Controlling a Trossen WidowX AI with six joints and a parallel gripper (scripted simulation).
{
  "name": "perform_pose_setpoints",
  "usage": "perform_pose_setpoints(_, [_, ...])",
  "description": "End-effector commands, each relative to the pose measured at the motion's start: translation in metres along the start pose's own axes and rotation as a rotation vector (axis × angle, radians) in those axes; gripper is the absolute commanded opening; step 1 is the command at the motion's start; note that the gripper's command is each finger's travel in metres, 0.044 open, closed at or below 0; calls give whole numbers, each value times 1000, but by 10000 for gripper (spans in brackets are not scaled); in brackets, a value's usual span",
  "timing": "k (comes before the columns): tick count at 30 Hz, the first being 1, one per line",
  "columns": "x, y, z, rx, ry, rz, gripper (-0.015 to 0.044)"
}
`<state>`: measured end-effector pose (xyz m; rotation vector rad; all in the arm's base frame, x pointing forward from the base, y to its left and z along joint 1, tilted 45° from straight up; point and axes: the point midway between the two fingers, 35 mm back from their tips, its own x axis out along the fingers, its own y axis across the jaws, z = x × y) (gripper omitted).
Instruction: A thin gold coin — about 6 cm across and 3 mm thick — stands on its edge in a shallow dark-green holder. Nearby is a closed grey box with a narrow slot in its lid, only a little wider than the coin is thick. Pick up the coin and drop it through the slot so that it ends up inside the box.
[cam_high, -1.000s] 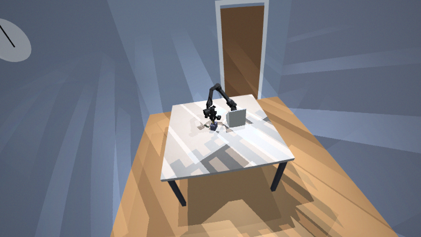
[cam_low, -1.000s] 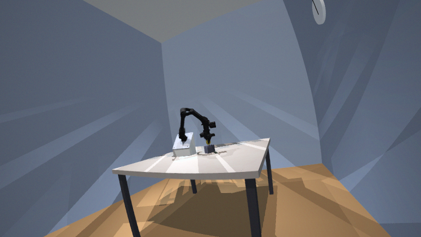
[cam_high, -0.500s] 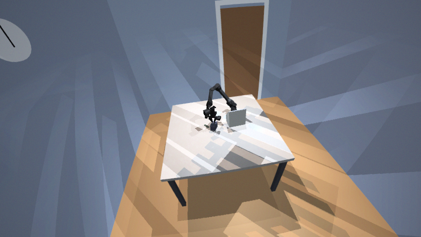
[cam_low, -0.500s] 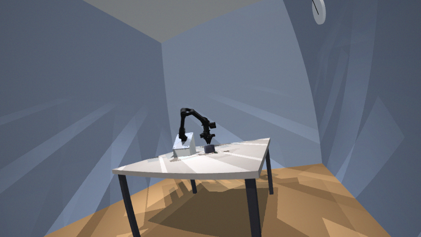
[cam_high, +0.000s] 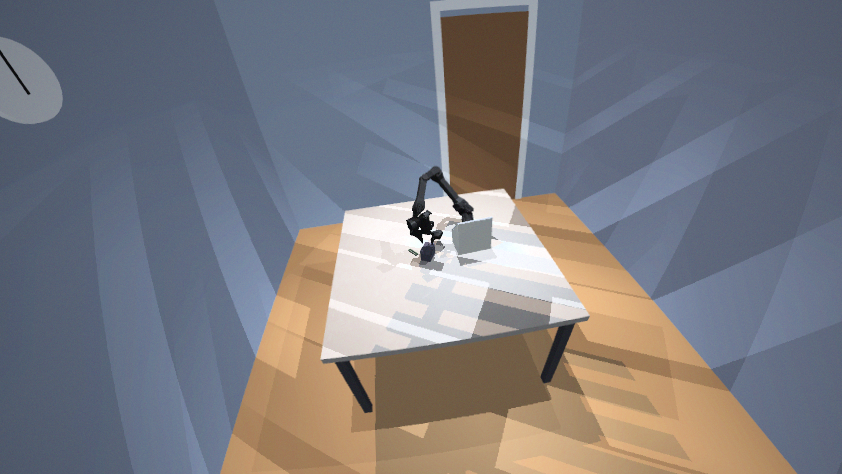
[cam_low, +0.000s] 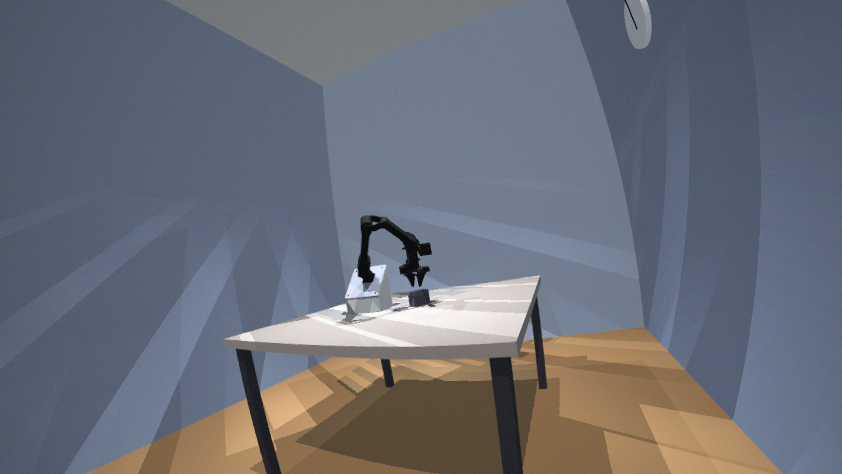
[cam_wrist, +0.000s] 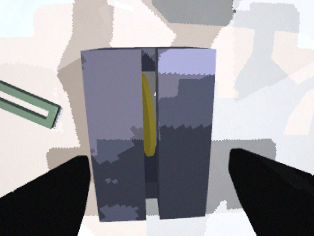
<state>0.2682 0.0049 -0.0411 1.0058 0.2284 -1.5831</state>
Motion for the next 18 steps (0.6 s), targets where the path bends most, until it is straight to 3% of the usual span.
perform_pose_setpoints(1, [-9,2,-2,9,11,5,371])
perform_pose_setpoints(4, [-34,1,0,4,5,4,440])
perform_pose_setpoints(18, [-46,-1,2,2,1,4,440])
